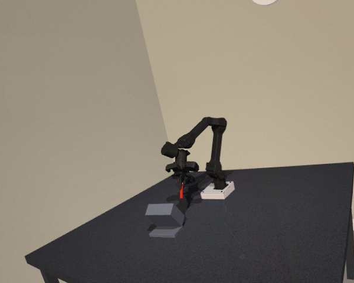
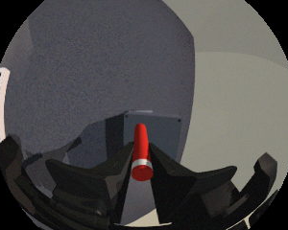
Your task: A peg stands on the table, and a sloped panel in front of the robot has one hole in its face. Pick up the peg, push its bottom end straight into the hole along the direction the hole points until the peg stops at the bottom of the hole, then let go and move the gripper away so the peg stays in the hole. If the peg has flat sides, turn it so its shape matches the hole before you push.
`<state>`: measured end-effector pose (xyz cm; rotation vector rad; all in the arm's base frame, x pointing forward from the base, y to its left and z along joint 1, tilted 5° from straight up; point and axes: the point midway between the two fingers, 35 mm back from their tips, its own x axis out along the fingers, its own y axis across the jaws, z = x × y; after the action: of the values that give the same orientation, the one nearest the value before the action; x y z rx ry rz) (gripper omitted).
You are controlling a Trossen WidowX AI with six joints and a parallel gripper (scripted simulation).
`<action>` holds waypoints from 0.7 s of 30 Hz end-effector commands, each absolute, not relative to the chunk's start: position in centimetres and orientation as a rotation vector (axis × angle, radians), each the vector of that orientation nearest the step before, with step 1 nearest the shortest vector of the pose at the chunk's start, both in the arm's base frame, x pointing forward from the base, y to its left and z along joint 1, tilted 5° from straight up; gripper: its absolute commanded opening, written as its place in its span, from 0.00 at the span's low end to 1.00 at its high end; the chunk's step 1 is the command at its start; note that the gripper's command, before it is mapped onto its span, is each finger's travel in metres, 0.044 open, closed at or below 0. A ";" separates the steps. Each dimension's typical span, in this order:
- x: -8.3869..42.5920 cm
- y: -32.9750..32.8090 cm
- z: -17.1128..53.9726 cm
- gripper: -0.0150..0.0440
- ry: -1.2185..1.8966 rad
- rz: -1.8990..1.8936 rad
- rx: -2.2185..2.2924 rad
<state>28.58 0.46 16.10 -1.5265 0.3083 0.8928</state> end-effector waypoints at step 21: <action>28.0 -1.8 16.5 0.25 0.301 0.746 -1.450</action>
<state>28.28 -1.60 16.58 -1.4645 0.3029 0.7645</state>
